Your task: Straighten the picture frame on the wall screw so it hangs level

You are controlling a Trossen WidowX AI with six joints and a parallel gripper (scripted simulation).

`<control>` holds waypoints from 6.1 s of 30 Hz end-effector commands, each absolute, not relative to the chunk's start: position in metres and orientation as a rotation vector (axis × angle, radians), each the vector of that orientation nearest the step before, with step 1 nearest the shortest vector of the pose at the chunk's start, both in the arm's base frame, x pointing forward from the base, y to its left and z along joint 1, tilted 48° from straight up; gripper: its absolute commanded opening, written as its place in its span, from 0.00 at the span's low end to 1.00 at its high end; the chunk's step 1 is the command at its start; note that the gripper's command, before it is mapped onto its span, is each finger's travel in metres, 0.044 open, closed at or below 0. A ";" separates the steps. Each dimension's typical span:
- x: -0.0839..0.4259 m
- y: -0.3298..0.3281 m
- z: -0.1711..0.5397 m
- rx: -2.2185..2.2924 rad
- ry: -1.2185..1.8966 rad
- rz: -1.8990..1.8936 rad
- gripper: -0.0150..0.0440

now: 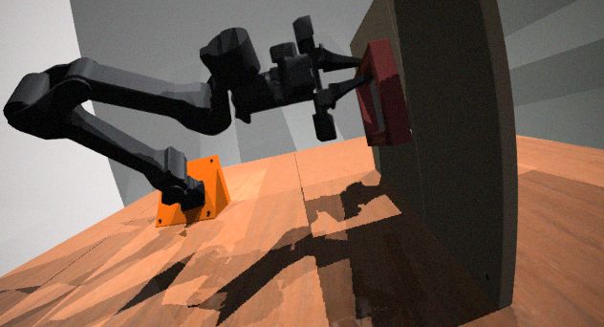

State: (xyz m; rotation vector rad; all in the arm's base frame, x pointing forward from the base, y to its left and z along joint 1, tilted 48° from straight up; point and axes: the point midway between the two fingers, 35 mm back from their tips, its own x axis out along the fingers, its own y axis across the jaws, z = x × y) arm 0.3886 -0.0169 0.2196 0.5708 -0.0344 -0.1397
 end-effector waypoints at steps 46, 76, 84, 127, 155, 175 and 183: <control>0.389 -0.015 0.223 0.572 -0.041 -0.125 0.25; 0.389 -0.016 0.227 0.572 -0.041 -0.125 0.25; 0.389 -0.017 0.230 0.572 -0.041 -0.125 0.25; 0.389 -0.019 0.231 0.571 -0.042 -0.125 0.25; 0.388 -0.025 0.226 0.572 -0.040 -0.131 0.25; 0.388 -0.025 0.226 0.629 -0.043 -0.130 0.25; 0.388 -0.026 0.226 0.671 -0.046 -0.129 0.25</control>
